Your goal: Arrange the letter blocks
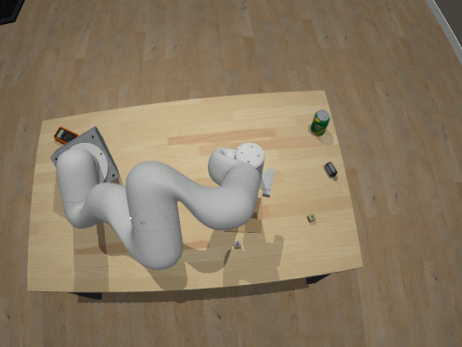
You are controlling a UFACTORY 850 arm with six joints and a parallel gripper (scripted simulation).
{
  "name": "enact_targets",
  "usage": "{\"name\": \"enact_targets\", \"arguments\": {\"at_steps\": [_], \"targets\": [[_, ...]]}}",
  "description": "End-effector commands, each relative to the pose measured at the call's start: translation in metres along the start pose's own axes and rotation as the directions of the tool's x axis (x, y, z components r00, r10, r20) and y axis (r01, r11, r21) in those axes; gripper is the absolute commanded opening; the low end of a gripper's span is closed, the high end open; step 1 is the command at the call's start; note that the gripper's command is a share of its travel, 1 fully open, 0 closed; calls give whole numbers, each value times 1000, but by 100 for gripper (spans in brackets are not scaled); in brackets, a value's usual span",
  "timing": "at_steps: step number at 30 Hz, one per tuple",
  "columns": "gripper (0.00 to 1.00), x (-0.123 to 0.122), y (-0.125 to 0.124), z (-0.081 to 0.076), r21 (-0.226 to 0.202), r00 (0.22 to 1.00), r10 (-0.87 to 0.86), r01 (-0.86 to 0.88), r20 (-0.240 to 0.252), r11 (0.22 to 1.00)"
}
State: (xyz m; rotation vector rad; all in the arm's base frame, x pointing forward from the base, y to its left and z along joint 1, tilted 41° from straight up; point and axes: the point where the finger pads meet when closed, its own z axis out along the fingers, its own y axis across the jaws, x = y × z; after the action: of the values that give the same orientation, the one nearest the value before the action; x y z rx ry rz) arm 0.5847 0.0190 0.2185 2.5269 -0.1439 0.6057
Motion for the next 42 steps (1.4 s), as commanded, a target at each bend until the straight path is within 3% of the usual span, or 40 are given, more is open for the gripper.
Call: {"name": "enact_targets", "arguments": {"at_steps": [1, 13, 15, 24, 42], "targets": [[23, 1, 0, 4, 0, 1000, 1, -1, -2, 1000], [23, 0, 0, 55, 0, 1000, 0, 0, -2, 1000], [23, 0, 0, 55, 0, 1000, 0, 0, -2, 1000], [23, 0, 0, 88, 0, 1000, 0, 0, -2, 1000], [23, 0, 0, 94, 0, 1000, 0, 0, -1, 1000]]}}
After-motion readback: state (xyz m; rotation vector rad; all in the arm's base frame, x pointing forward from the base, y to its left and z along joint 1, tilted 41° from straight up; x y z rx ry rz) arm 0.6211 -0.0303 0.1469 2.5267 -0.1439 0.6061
